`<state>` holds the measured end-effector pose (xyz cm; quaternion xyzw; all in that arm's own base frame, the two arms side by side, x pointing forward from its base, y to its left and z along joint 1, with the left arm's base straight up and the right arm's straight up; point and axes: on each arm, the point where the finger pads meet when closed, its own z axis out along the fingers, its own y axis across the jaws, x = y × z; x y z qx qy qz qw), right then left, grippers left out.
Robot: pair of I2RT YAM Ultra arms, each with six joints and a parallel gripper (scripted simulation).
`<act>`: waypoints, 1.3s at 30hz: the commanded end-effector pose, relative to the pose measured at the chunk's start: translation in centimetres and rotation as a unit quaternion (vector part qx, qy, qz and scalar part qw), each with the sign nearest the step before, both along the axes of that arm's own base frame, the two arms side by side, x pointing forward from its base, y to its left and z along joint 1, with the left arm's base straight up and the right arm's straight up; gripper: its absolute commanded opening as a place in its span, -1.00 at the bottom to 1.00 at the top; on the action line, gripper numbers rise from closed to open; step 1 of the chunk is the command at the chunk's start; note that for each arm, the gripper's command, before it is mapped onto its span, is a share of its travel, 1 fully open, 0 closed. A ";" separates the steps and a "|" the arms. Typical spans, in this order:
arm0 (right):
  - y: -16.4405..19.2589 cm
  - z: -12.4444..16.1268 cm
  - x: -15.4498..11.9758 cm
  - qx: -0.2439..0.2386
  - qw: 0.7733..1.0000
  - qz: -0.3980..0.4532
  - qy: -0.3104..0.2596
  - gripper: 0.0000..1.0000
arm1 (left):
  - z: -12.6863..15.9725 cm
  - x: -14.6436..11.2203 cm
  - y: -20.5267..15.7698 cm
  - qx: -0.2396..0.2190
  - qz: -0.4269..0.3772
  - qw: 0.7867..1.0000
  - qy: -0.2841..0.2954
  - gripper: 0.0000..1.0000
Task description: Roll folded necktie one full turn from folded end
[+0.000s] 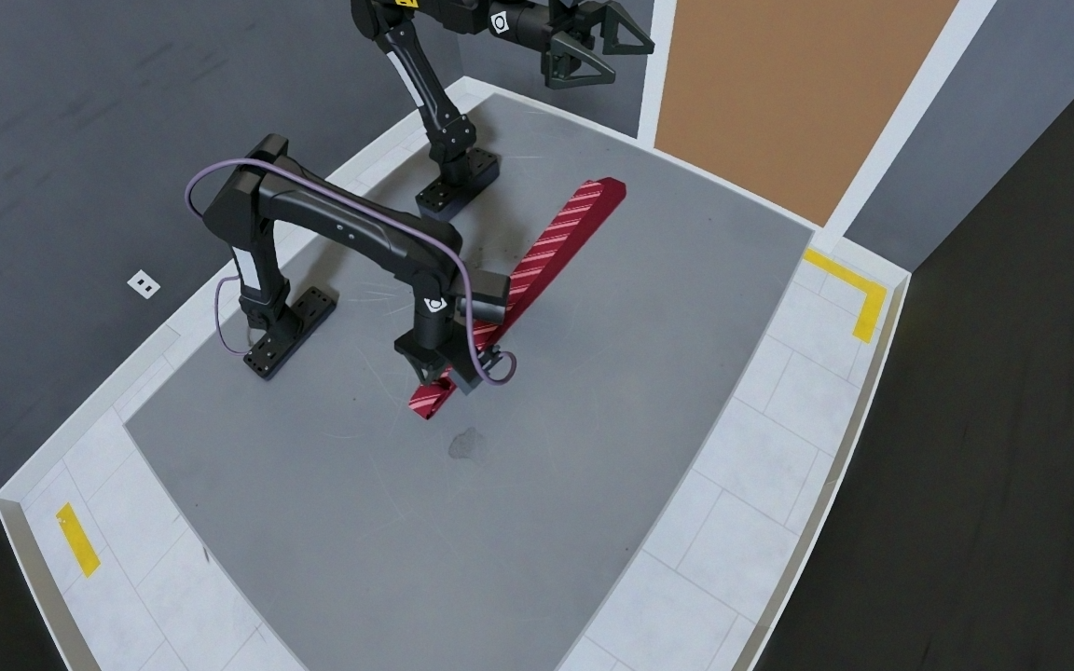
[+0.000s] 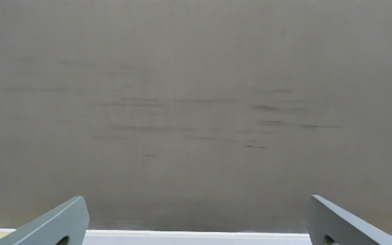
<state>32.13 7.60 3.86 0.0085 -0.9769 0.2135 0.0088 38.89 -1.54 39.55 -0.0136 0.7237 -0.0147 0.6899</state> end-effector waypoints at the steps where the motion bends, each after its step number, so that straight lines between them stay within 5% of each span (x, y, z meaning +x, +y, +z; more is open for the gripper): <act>1: 0.1 0.9 1.0 0.009 1.000 -0.003 -0.024 -0.57 | 2.0 -0.1 0.0 -0.006 -0.004 1.000 -0.023 1.00; 10: 0.1 0.9 1.0 0.009 1.000 -0.003 -0.024 -0.57 | 2.0 -0.1 0.0 -0.006 -0.004 1.000 -0.023 1.00; 39: 0.1 1.7 1.0 0.119 0.993 -0.003 -0.022 -0.57 | 2.0 -0.1 0.0 -0.006 -0.004 1.000 -0.023 1.00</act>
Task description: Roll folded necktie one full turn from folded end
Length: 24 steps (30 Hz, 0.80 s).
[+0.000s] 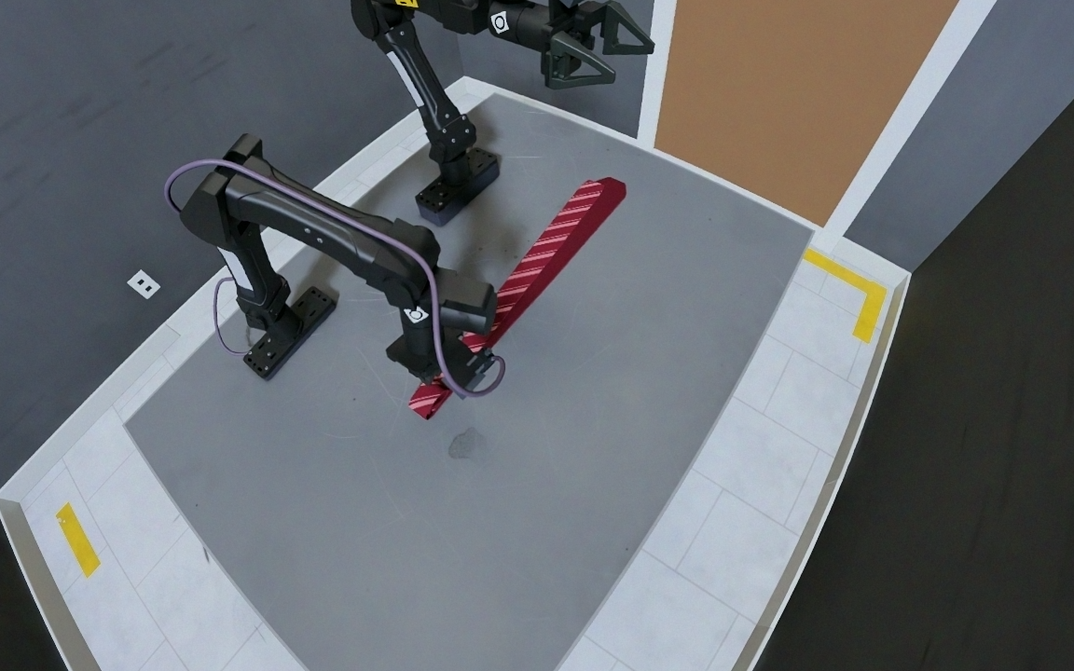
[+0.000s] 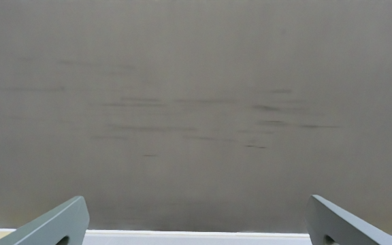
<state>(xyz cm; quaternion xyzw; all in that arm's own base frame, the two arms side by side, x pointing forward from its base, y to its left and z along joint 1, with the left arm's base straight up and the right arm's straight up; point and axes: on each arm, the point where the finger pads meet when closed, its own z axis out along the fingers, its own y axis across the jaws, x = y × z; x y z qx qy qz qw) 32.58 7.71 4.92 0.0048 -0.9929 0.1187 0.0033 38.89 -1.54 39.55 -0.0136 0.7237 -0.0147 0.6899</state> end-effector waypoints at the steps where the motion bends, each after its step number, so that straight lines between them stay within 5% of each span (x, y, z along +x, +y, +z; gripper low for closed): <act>1: 0.0 0.7 0.5 0.027 0.999 -0.001 -0.017 -0.57 | 2.0 -0.1 0.0 -0.006 -0.004 1.000 -0.023 1.00; 24: -0.4 0.8 0.5 0.035 0.999 -0.001 -0.017 -0.57 | 2.0 -0.1 0.0 -0.006 -0.004 1.000 -0.023 1.00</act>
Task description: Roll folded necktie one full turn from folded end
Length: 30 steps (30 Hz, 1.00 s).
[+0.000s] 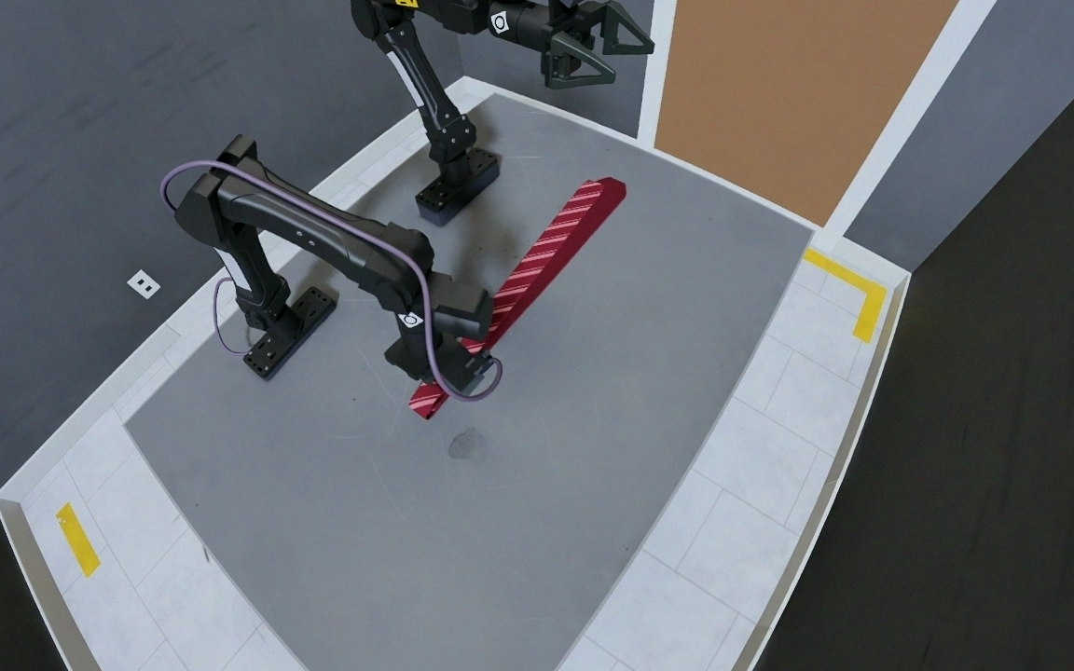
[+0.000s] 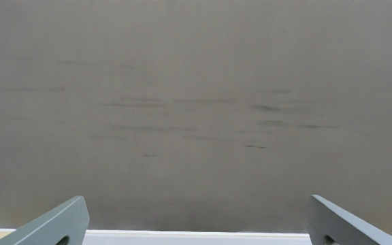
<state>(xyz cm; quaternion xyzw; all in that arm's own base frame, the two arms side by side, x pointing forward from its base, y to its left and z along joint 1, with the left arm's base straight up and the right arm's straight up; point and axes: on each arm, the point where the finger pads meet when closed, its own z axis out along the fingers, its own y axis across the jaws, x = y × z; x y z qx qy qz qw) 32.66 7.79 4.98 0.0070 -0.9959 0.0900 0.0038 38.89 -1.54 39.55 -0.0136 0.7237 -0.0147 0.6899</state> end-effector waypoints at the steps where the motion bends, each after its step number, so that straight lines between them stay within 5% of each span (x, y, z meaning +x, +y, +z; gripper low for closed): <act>1: -0.7 0.7 0.4 0.006 1.000 -0.003 -0.018 -0.57 | 2.0 -0.1 0.0 -0.006 -0.004 1.000 -0.023 1.00; 30: -5.8 0.7 0.5 0.006 1.000 -0.003 -0.018 -0.57 | 2.0 -0.1 0.0 -0.006 -0.004 1.000 -0.023 1.00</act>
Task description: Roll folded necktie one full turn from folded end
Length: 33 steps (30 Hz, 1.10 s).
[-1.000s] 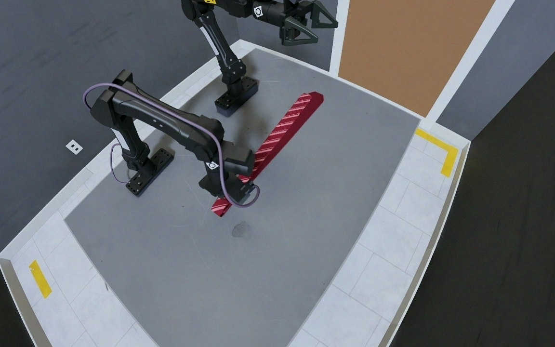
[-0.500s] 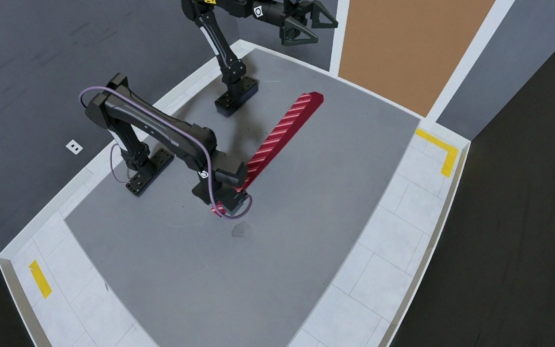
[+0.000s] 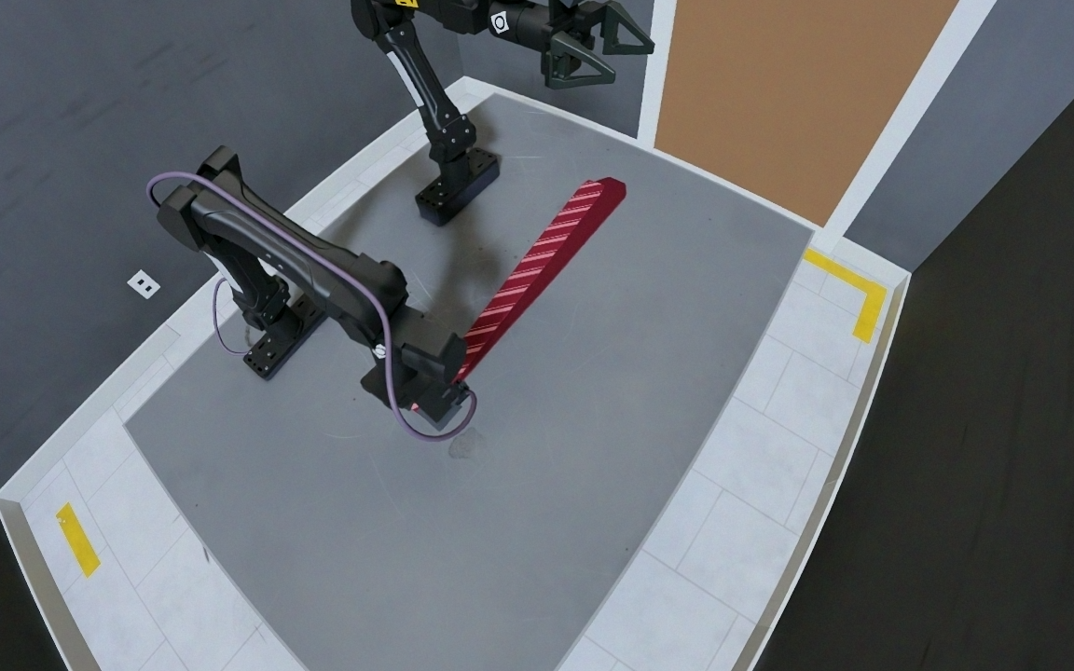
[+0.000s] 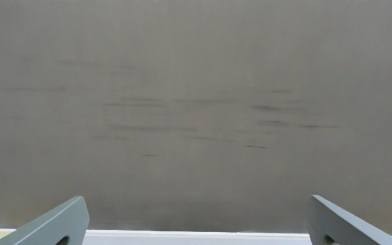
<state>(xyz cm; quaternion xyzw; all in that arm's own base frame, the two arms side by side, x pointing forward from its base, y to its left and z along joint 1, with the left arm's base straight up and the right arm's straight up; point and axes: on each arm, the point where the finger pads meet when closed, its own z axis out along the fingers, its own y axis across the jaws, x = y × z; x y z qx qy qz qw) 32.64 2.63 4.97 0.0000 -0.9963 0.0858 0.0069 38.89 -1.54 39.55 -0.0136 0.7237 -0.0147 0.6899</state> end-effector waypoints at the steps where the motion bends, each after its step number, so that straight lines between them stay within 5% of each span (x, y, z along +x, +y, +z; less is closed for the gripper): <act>1: -0.7 0.7 0.5 0.002 1.000 0.004 -0.020 -0.57 | 2.0 -0.1 0.0 -0.006 -0.004 1.000 -0.023 1.00; 17: 0.1 0.6 0.5 0.002 1.000 0.004 -0.020 -0.91 | 2.0 -0.1 0.0 -0.006 -0.004 1.000 -0.023 1.00; 33: 2.2 -1.6 0.5 0.002 1.000 0.004 -0.020 -0.91 | 2.0 -0.1 0.0 -0.006 -0.004 1.000 -0.023 1.00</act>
